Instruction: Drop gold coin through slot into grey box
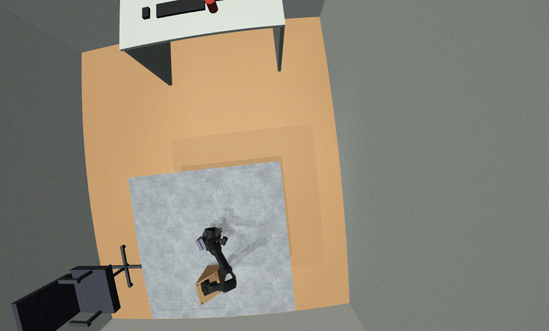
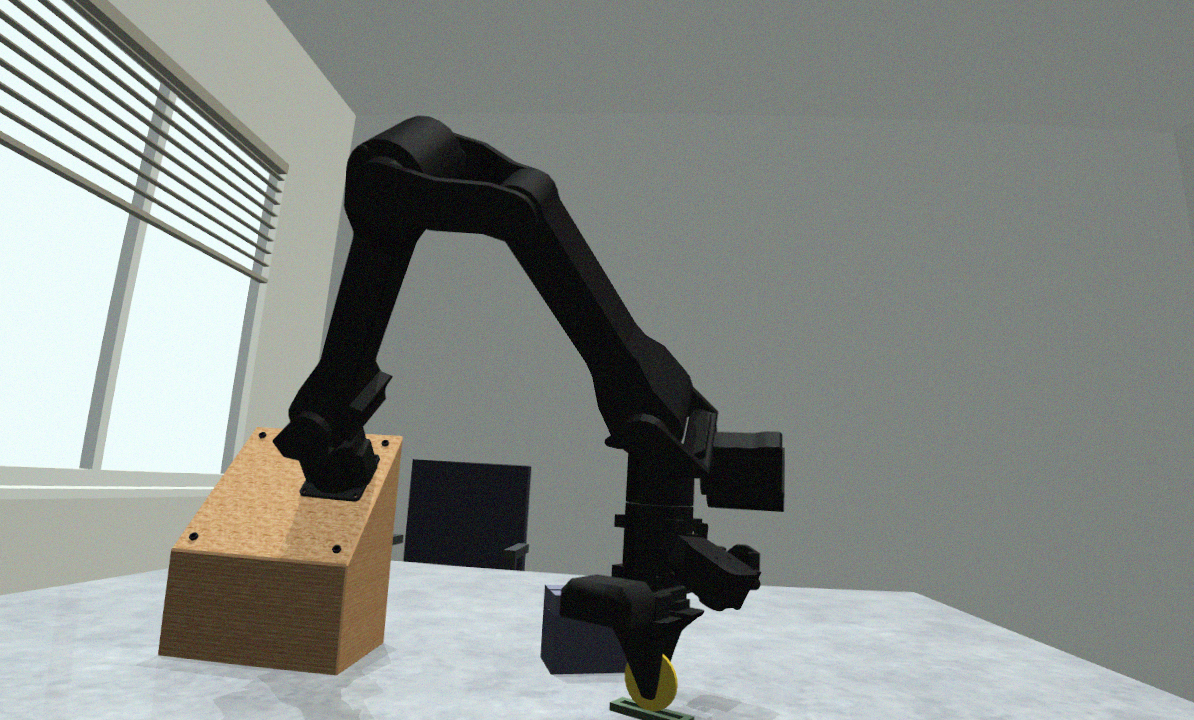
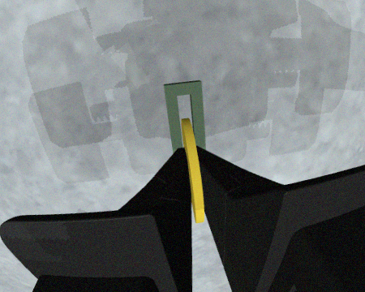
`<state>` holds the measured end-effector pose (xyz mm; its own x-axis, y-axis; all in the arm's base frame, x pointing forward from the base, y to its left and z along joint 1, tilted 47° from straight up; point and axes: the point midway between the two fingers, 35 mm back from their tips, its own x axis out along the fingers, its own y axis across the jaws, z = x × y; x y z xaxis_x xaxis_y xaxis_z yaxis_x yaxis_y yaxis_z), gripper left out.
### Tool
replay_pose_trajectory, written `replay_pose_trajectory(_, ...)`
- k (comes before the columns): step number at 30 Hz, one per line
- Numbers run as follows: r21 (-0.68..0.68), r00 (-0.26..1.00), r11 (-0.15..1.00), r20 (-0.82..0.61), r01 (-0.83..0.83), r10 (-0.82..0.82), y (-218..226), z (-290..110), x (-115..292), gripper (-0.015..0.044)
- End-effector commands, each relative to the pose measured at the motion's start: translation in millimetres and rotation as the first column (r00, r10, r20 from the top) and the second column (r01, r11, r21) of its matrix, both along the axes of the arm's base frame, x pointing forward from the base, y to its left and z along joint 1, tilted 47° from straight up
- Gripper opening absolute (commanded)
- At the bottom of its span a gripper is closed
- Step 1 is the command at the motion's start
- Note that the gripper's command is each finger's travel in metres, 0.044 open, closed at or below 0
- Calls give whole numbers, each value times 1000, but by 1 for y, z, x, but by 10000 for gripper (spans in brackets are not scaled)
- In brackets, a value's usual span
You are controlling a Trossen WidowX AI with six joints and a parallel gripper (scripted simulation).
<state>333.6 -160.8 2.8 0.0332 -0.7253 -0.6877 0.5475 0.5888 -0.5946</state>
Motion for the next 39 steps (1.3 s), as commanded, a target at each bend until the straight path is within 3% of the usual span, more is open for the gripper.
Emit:
replay_pose_trajectory(1,0,1000,1000,9,0,0,6,7,3,0)
replay_pose_trajectory(34,1,1000,1000,12,2,-2,64,63,-3,0)
replay_pose_trajectory(39,0,994,997,-73,-78,78,63,64,-2,0)
